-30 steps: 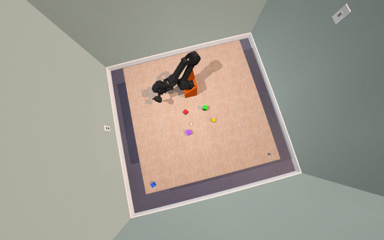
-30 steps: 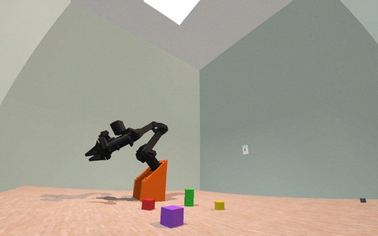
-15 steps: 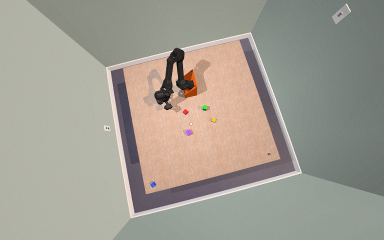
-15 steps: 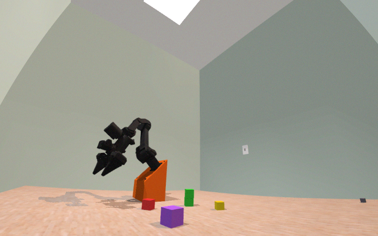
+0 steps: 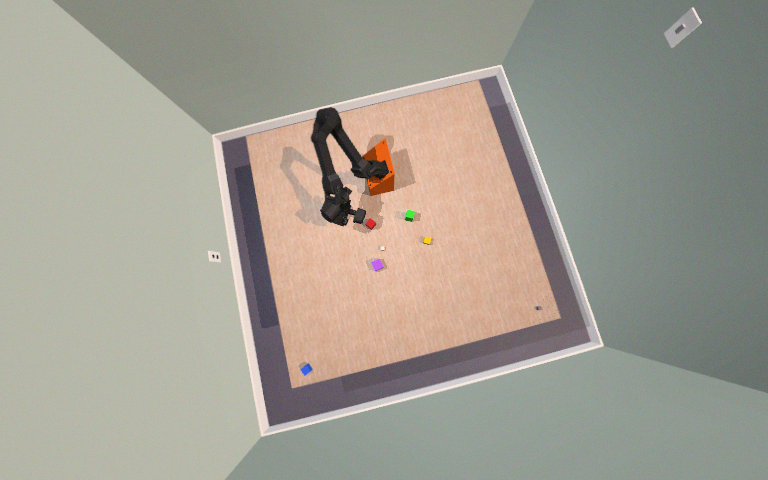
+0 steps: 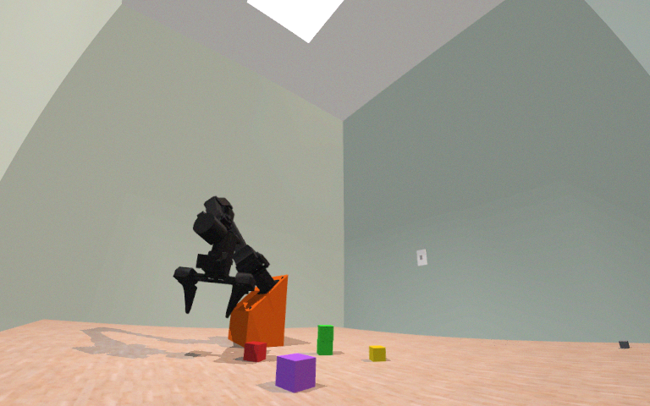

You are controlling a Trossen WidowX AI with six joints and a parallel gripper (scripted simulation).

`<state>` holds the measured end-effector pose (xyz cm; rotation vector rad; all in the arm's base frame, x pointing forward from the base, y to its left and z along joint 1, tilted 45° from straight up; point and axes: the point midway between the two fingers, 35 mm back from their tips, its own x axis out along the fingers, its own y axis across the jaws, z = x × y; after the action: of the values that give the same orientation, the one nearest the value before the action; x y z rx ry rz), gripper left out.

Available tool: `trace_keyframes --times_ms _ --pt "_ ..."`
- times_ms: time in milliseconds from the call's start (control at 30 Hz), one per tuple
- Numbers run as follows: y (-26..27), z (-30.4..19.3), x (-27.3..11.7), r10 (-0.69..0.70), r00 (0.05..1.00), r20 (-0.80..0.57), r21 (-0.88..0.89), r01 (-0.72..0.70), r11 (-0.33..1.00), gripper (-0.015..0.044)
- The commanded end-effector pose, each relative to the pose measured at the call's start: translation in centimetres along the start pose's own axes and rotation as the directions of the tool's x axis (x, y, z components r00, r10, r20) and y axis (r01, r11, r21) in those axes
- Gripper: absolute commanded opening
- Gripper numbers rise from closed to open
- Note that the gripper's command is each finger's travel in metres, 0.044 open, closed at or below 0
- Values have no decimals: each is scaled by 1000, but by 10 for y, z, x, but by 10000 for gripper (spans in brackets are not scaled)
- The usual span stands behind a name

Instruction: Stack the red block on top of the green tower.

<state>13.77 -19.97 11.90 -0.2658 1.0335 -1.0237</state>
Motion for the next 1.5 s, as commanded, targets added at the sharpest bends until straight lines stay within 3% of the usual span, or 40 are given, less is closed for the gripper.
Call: trace_keyframes --times_ms 0,300,667,933,1233,1467 --pt "20 -1 0 38 998 -47 -180 -46 983 440" --pt "68 -6 -6 82 984 -155 -587 -159 794 440" --pt "114 -17 -21 34 974 -226 -902 -222 369 440" --pt "115 -18 -17 33 973 -227 -905 -223 361 440" --pt "116 -28 26 31 974 -226 -906 -222 361 440" --pt "114 -29 31 30 974 -226 -906 -221 361 440"
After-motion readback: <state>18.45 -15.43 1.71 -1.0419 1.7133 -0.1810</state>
